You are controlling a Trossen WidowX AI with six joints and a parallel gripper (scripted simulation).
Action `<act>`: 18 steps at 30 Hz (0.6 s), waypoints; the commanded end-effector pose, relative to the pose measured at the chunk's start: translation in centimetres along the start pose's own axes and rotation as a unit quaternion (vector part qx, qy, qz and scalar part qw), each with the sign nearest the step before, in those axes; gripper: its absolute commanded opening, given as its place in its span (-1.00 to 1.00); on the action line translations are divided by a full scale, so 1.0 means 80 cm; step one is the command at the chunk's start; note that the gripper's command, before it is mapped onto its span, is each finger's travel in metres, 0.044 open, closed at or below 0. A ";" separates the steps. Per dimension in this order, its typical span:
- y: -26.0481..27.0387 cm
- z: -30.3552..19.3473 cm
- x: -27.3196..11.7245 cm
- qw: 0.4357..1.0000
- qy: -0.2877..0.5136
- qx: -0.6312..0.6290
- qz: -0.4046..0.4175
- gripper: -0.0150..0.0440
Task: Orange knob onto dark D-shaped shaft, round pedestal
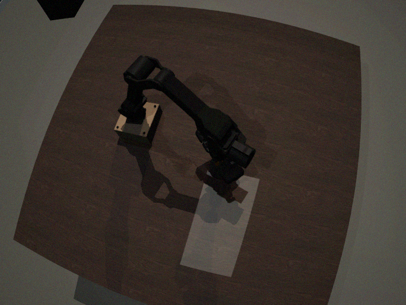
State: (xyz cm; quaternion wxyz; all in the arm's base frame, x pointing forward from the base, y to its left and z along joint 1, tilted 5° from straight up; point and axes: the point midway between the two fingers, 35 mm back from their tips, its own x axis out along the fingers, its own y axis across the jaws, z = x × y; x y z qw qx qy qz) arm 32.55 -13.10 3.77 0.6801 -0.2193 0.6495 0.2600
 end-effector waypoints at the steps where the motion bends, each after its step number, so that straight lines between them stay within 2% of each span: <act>1: -0.002 0.000 -0.005 1.000 0.000 -0.002 -0.002 -0.49; 8: -0.004 0.001 -0.008 0.995 0.000 -0.101 -0.002 -0.49; 18: -0.006 0.002 -0.003 0.994 0.000 -0.106 -0.002 -0.49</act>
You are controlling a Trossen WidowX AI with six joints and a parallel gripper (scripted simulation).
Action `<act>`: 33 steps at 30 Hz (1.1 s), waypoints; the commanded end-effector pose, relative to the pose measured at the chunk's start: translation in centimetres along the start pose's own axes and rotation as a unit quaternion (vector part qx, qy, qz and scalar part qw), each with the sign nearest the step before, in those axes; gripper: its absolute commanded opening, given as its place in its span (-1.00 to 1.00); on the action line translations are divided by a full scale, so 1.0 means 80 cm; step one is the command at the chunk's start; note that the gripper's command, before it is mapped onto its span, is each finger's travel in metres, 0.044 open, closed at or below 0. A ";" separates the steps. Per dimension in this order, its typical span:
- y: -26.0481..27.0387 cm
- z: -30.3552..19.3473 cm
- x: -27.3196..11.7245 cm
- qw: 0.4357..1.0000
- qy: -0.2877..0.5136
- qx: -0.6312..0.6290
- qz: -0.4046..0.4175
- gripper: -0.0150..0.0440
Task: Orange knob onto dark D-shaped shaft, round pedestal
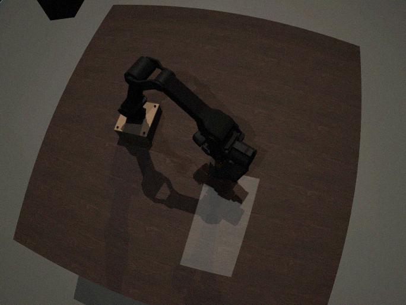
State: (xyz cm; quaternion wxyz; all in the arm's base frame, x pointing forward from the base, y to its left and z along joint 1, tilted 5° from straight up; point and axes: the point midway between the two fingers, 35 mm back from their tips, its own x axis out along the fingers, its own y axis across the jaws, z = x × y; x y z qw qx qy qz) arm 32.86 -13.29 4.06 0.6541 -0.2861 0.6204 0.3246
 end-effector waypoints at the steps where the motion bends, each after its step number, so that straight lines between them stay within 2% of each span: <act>1: -0.001 0.000 0.001 1.000 0.000 -0.006 -0.003 -0.49; 22: 0.005 -0.002 -0.001 1.000 0.000 -0.006 -0.003 -0.49; 29: 0.005 -0.001 -0.004 0.994 0.000 -0.105 -0.003 -0.49; 33: 0.005 -0.001 -0.004 0.994 0.000 -0.110 -0.003 -0.49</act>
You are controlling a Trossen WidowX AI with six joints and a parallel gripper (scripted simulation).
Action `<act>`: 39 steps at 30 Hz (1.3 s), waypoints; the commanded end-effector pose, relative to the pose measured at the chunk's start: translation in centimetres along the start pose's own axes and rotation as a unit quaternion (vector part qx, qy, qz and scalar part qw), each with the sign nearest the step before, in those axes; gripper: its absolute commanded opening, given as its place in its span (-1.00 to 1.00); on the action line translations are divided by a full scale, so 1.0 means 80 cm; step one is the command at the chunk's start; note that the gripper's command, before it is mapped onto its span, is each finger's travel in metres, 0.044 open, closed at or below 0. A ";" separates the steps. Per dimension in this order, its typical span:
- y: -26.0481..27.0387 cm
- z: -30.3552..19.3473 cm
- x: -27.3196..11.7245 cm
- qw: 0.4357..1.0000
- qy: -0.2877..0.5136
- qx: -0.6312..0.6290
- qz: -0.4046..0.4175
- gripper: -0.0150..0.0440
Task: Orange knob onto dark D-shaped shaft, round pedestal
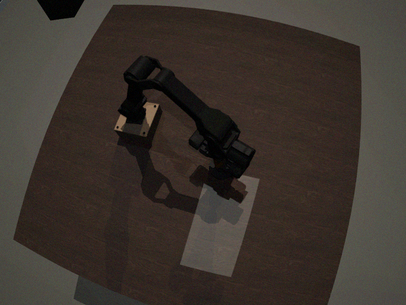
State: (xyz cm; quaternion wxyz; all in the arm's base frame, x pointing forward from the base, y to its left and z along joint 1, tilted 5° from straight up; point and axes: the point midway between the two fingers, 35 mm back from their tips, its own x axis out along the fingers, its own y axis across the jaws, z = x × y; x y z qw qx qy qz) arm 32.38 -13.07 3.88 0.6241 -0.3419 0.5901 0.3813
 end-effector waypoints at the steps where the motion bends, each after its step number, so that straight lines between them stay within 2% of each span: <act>1: -0.002 0.000 -0.006 1.000 0.000 -0.020 -0.006 -0.49; 39: -0.001 0.000 -0.003 1.000 0.001 -0.020 -0.006 -0.49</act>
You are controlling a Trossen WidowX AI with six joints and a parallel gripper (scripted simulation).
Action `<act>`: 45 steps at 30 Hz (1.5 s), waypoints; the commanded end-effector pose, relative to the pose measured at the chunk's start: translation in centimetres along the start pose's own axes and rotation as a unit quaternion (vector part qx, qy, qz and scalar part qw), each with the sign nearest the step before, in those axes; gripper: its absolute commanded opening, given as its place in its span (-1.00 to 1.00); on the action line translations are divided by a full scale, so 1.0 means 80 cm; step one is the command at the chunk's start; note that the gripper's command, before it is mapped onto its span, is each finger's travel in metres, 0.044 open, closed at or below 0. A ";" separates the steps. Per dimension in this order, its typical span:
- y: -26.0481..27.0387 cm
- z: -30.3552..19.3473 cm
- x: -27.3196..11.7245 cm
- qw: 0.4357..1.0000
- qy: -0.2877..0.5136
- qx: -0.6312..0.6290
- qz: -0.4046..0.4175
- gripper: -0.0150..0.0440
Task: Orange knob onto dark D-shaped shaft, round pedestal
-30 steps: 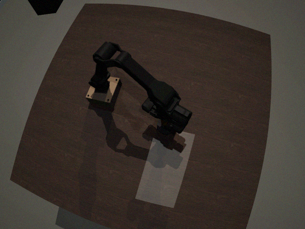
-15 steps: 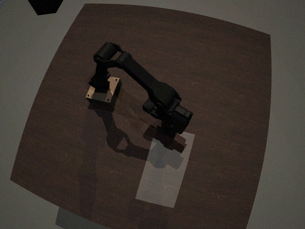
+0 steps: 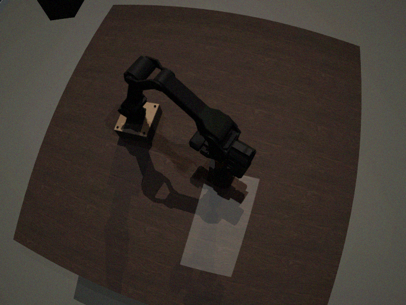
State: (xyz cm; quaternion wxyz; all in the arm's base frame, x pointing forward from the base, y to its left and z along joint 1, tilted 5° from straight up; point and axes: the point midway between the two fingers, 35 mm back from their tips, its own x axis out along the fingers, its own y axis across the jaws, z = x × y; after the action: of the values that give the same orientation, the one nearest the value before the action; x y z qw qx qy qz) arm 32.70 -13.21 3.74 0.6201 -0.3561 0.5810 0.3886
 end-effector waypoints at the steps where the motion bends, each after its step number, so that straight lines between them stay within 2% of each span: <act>1: 0.004 0.000 -0.005 1.000 0.001 -0.002 -0.001 -0.49; 9: 0.003 0.000 -0.008 0.994 0.001 -0.107 -0.001 -0.49; 45: 0.002 0.000 -0.006 0.994 0.001 -0.107 -0.001 -0.49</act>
State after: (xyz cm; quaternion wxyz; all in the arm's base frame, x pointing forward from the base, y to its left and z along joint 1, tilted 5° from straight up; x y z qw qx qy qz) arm 32.63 -13.19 3.78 0.5784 -0.4168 0.5384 0.4494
